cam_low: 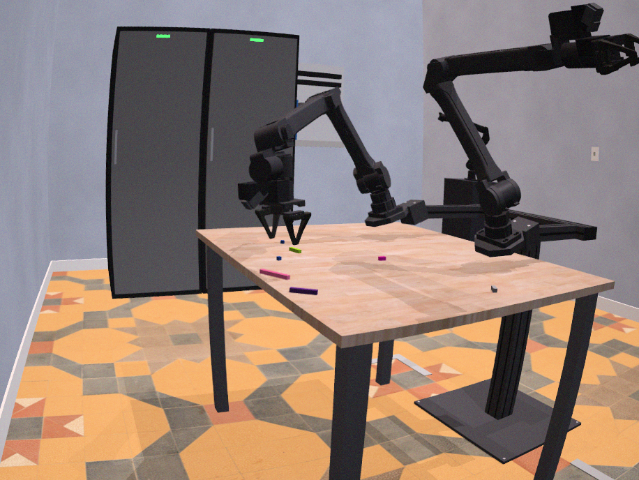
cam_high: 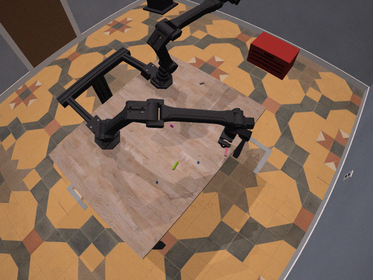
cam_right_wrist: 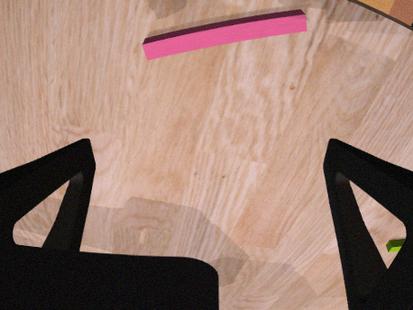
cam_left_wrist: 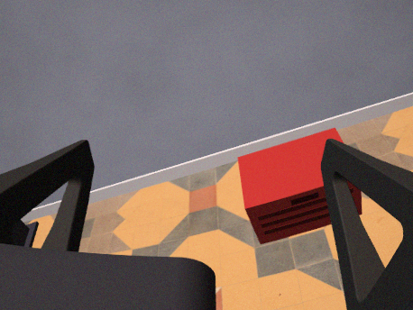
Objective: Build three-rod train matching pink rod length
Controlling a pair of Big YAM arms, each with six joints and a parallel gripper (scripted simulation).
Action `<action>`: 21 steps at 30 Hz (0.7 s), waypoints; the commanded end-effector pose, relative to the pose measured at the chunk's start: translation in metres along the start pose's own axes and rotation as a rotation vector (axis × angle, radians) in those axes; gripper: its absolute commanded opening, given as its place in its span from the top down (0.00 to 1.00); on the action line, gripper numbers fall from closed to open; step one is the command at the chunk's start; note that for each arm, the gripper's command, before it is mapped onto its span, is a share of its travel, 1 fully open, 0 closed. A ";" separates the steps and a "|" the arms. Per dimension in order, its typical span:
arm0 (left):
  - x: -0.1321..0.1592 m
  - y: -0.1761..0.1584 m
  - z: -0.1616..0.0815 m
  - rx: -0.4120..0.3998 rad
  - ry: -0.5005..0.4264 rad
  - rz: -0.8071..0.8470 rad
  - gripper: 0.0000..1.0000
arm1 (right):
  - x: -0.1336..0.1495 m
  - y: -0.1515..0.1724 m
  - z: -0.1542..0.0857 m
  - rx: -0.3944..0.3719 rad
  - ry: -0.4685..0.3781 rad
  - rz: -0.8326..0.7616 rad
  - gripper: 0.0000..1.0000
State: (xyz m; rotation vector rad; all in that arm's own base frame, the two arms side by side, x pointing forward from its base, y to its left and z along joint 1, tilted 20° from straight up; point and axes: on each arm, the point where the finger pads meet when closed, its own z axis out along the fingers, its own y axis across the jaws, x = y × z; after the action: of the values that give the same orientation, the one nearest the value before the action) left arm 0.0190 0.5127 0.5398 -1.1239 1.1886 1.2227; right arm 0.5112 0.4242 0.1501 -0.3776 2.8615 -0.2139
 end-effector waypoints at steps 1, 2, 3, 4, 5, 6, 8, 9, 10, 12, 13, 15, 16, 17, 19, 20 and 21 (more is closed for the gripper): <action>-0.011 0.007 -0.006 -0.017 -0.032 -0.015 0.00 | -0.009 -0.020 -0.018 -0.048 -0.065 -0.115 0.00; -0.011 0.007 -0.006 -0.017 -0.032 -0.015 0.00 | -0.006 -0.046 -0.018 -0.047 -0.067 -0.139 0.00; -0.011 0.007 -0.006 -0.017 -0.032 -0.015 0.00 | -0.001 -0.072 -0.017 -0.046 -0.068 -0.163 0.00; -0.011 0.007 -0.006 -0.017 -0.032 -0.015 0.00 | 0.004 -0.091 -0.017 -0.045 -0.070 -0.182 0.00; -0.011 0.007 -0.006 -0.017 -0.032 -0.015 0.00 | 0.009 -0.109 -0.016 -0.043 -0.071 -0.199 0.00; -0.011 0.007 -0.006 -0.017 -0.032 -0.015 0.00 | 0.014 -0.124 -0.016 -0.042 -0.073 -0.214 0.00; -0.011 0.007 -0.006 -0.017 -0.032 -0.015 0.00 | 0.027 -0.155 -0.014 -0.039 -0.076 -0.247 0.00; -0.011 0.007 -0.006 -0.017 -0.032 -0.015 0.00 | 0.033 -0.170 -0.013 -0.037 -0.078 -0.262 0.00; -0.011 0.007 -0.006 -0.017 -0.032 -0.015 0.00 | 0.040 -0.181 -0.012 -0.036 -0.080 -0.275 0.00; -0.011 0.007 -0.006 -0.017 -0.032 -0.015 0.00 | 0.052 -0.202 -0.010 -0.032 -0.082 -0.299 0.00; -0.011 0.007 -0.006 -0.017 -0.032 -0.015 0.00 | 0.058 -0.212 -0.009 -0.031 -0.084 -0.310 0.00; -0.011 0.007 -0.006 -0.017 -0.032 -0.015 0.00 | 0.073 -0.232 -0.007 -0.027 -0.087 -0.335 0.00; -0.011 0.007 -0.006 -0.017 -0.032 -0.015 0.00 | 0.081 -0.243 -0.006 -0.024 -0.088 -0.349 0.00; -0.011 0.007 -0.006 -0.017 -0.032 -0.015 0.00 | 0.081 -0.243 -0.006 -0.024 -0.088 -0.349 0.00; -0.011 0.007 -0.006 -0.017 -0.032 -0.015 0.00 | 0.095 -0.258 -0.003 -0.020 -0.091 -0.370 0.00; -0.011 0.007 -0.006 -0.017 -0.032 -0.015 0.00 | 0.108 -0.272 -0.001 -0.016 -0.093 -0.390 0.00; -0.011 0.007 -0.006 -0.017 -0.032 -0.015 0.00 | 0.122 -0.284 0.001 -0.012 -0.096 -0.409 0.00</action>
State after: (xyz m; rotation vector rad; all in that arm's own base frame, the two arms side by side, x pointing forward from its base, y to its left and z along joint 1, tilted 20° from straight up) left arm 0.0190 0.5127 0.5398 -1.1239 1.1886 1.2227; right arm 0.4788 0.1495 0.1683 -0.7853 2.7517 -0.2315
